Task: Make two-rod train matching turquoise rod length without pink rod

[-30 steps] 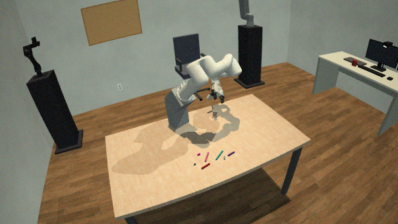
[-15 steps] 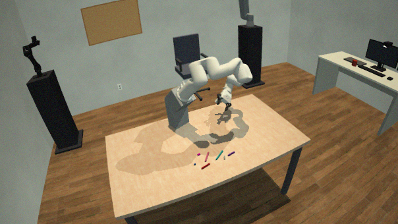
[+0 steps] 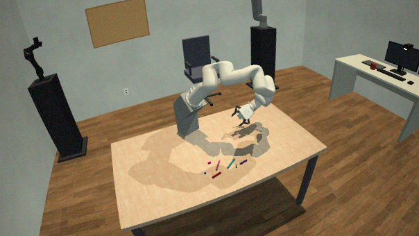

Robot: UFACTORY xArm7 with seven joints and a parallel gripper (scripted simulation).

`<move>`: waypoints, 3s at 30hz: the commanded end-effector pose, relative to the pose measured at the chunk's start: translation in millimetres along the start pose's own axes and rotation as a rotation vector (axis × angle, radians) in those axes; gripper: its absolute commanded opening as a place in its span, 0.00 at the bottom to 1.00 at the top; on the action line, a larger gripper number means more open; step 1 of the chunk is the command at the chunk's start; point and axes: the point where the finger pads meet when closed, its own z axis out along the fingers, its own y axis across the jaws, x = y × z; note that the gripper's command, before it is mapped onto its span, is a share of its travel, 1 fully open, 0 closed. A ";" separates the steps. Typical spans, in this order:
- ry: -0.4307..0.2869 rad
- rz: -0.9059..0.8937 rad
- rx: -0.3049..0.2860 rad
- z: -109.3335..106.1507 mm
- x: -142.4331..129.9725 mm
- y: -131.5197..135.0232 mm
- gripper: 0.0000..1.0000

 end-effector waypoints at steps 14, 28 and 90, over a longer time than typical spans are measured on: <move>0.282 0.283 0.357 50.0 -60.8 35.1 1.00; 0.339 0.361 0.437 62.4 -75.5 41.5 1.00; 0.745 1.219 1.051 186.9 -227.4 68.3 1.00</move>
